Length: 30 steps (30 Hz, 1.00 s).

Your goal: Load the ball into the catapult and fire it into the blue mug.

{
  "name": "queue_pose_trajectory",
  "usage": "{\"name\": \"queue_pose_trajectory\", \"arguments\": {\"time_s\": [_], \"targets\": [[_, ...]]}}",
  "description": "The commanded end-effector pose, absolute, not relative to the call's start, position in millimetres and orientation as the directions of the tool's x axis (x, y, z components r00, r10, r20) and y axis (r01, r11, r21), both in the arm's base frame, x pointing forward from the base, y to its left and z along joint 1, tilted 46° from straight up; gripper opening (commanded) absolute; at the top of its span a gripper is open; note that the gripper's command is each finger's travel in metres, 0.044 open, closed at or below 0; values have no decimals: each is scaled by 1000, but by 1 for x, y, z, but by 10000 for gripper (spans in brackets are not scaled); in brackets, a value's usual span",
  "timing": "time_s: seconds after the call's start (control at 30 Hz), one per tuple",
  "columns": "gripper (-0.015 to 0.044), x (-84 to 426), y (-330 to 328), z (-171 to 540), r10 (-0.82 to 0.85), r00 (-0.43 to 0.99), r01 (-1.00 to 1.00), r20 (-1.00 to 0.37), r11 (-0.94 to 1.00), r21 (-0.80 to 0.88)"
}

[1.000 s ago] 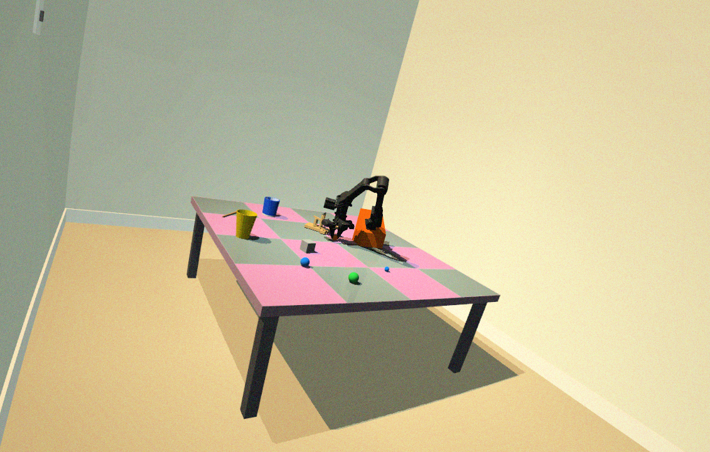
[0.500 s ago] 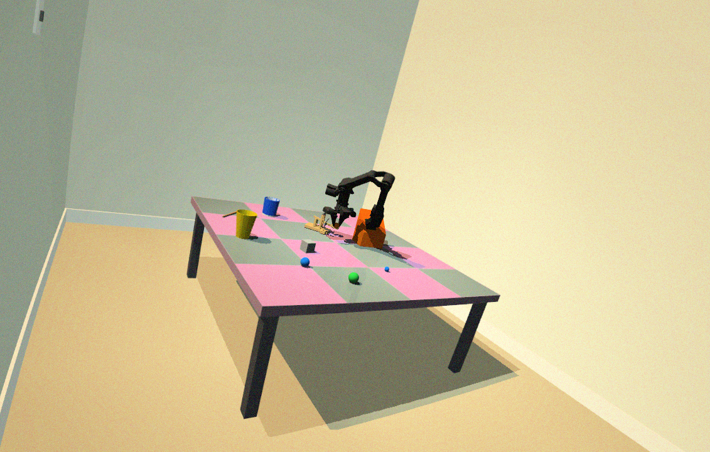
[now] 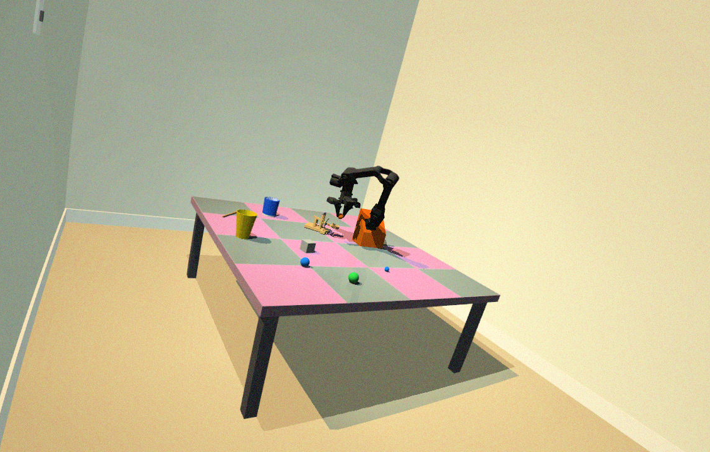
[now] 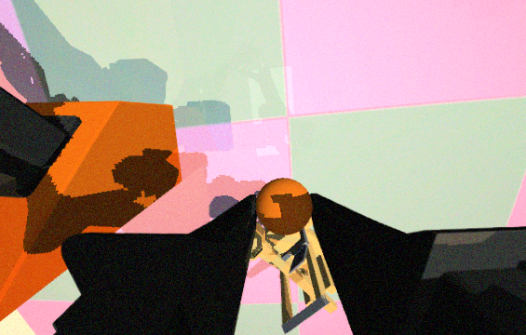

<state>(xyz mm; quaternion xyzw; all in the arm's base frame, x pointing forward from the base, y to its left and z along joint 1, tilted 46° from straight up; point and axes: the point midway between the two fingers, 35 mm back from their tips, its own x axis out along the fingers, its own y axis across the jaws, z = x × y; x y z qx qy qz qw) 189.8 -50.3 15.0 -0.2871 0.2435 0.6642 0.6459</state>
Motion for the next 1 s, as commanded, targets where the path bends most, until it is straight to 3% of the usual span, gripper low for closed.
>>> {"name": "queue_pose_trajectory", "arguments": {"time_s": [0.0,0.47,0.97], "targets": [[0,190,-55,12,719,-13,-1000,-695,9,29],[0,187,-67,-7,737,-72,-871,-672,281,402],[0,182,-78,-28,758,-134,-517,-638,496,698]]}}
